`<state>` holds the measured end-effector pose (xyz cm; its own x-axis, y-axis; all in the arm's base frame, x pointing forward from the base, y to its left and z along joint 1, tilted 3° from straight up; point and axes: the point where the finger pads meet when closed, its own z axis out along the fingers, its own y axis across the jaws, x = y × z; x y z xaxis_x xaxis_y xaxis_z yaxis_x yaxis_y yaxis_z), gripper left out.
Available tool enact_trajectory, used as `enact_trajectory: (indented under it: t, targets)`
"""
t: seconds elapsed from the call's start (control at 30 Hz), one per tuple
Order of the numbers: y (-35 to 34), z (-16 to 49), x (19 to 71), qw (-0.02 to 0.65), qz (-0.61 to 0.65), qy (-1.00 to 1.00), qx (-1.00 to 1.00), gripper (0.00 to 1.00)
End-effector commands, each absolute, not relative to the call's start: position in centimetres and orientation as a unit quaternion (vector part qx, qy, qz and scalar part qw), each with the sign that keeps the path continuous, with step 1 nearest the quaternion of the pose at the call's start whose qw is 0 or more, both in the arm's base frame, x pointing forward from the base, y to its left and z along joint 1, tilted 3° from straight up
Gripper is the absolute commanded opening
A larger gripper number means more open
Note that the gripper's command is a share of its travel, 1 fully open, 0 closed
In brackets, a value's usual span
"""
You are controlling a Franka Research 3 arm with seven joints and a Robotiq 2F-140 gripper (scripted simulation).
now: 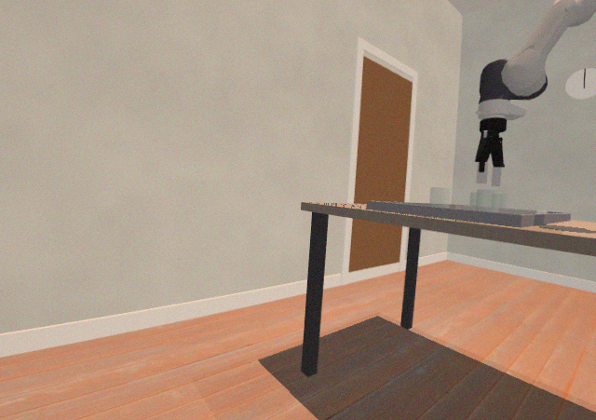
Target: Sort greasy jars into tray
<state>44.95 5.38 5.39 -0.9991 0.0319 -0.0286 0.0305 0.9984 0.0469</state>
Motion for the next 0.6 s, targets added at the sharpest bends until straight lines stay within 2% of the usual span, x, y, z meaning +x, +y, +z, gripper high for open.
enact_trajectory:
  t: [0.0,0.57]
  targets:
    - [5.3,5.2,45.2,0.018,0.022,0.999,0.026,1.0]
    - [5.5,2.2,45.3,0.018,0.022,0.999,0.026,1.0]
